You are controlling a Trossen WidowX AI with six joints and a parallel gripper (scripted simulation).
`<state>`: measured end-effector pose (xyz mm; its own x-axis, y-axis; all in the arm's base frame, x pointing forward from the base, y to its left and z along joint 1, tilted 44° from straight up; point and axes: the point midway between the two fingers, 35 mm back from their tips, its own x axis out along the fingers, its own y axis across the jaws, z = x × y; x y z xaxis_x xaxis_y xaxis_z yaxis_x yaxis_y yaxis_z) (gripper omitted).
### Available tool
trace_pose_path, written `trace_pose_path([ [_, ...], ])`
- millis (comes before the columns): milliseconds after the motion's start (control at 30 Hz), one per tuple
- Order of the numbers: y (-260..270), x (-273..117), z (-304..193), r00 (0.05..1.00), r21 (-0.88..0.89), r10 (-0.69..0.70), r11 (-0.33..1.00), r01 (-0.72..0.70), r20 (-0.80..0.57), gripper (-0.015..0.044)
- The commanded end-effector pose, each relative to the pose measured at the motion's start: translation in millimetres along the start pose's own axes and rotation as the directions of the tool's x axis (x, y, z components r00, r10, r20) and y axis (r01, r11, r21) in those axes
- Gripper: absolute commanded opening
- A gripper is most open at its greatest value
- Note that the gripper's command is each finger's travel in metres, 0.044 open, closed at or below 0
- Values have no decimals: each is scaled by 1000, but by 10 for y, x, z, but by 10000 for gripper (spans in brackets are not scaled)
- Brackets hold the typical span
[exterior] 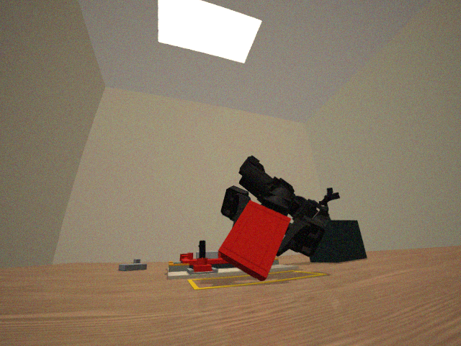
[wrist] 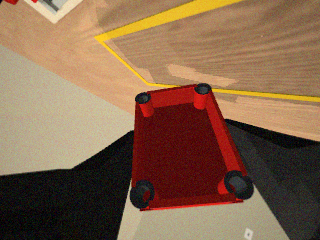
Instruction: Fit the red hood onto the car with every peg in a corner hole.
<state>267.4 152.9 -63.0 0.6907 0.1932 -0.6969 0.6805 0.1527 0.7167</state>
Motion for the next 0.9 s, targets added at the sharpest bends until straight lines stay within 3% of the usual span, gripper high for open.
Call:
trace_pose_path([
  [0, 18, 0, -18, 1000, -36, 2, 999, -2, -1, 0],
  [567, 1, -1, -4, 1000, -6, 0, 1000, 0, -1, 440],
  [867, 74, -146, -92, 1000, 83, -4, 997, 4, -2, 440],
])
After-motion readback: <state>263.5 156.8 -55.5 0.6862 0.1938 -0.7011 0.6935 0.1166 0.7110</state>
